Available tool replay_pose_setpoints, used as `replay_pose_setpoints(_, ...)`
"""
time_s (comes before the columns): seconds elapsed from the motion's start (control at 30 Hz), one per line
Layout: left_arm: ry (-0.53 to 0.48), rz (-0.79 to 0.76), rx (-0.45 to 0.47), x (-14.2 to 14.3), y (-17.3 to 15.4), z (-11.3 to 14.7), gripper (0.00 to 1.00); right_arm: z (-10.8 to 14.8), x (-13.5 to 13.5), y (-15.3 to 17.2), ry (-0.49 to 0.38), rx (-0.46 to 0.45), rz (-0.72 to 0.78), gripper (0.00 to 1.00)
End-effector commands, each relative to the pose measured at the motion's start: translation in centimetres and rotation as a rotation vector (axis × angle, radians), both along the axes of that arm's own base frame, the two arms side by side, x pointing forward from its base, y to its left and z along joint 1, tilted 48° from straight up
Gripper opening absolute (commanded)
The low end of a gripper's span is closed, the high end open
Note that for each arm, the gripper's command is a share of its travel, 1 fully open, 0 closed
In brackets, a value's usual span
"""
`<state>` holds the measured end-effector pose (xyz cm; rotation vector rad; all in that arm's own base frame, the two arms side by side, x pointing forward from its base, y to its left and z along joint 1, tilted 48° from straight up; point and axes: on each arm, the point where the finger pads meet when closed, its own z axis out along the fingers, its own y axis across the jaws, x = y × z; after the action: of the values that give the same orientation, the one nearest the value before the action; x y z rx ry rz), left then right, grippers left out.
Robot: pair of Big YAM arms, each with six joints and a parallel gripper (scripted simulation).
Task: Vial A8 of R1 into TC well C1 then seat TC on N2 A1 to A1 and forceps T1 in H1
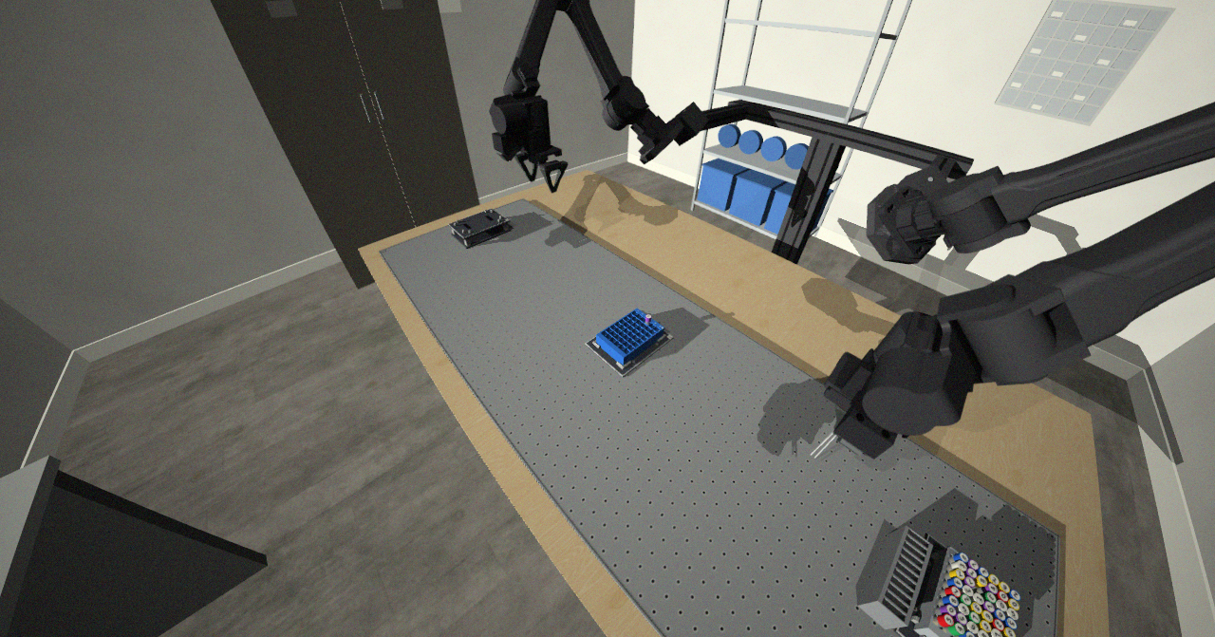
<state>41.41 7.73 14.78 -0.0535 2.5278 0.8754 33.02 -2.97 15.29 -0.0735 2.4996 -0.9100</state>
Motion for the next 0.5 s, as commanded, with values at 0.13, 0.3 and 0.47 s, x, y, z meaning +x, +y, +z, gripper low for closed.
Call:
replay_pose_setpoints(0.13, -0.021, -0.004, 0.004, 0.6, 1.0, 2.3, 0.07, 0.8, 0.5, 0.2, -0.019, 0.007, -0.004, 1.00)
replay_pose_setpoints(0.3, -0.022, -0.004, 0.005, 0.5, 1.6, 2.9, 0.07, 0.8, 0.5, 0.2, -0.019, 0.007, -0.004, 1.00)
replay_pose_setpoints(0.47, -0.017, -0.004, 0.006, 0.4, 2.3, 3.3, 0.07, 0.8, 0.5, 0.2, -0.019, 0.007, -0.004, 1.00)
